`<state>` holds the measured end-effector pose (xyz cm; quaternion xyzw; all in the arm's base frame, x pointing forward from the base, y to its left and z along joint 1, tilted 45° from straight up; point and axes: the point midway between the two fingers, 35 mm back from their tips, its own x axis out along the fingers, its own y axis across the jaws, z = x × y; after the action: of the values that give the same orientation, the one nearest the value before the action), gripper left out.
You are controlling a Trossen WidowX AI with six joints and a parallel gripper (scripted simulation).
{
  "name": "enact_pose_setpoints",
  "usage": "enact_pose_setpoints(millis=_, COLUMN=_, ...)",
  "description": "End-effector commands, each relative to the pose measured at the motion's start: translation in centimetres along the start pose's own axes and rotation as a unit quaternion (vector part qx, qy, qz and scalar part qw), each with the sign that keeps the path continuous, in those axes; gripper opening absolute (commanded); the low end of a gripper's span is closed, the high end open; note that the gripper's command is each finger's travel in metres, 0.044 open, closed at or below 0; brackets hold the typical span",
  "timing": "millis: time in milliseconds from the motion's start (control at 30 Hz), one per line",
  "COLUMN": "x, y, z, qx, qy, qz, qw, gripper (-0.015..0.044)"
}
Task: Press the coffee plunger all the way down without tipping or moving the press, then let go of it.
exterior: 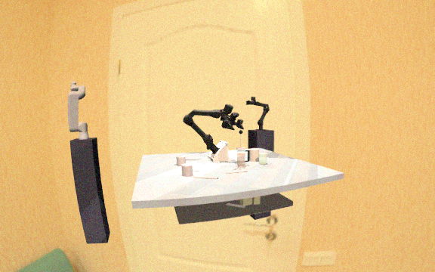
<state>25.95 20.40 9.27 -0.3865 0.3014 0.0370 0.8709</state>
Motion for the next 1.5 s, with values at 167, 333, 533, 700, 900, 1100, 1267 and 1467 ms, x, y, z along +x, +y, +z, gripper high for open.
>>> enact_pose_setpoints(millis=167, x=1.7, y=0.1, z=-0.1, qx=-0.004, qy=0.001, qz=0.002, qw=1.0, gripper=0.044)
enact_pose_setpoints(millis=333, x=2.5, y=0.1, z=-0.1, qx=-0.004, qy=0.001, qz=0.001, qw=1.0, gripper=0.044)
enact_pose_setpoints(millis=533, x=3.1, y=0.0, z=-0.1, qx=-0.004, qy=0.0, qz=0.0, qw=1.0, gripper=0.0414)
enact_pose_setpoints(millis=700, x=3.1, y=0.0, z=-0.1, qx=-0.004, qy=0.0, qz=0.0, qw=1.0, gripper=0.0282)
enact_pose_setpoints(millis=900, x=3.1, y=0.0, z=-0.1, qx=-0.004, qy=0.0, qz=0.0, qw=1.0, gripper=0.0125)
enact_pose_setpoints(millis=1100, x=3.1, y=0.0, z=-0.1, qx=-0.004, qy=0.0, qz=0.0, qw=1.0, gripper=0.0118)
enact_pose_setpoints(millis=1267, x=3.1, y=0.0, z=-0.1, qx=-0.004, qy=0.0, qz=0.0, qw=1.0, gripper=0.0118)
enact_pose_setpoints(millis=1467, x=3.5, y=0.1, z=-0.5, qx=-0.004, qy=0.0, qz=0.001, qw=1.0, gripper=0.0118)
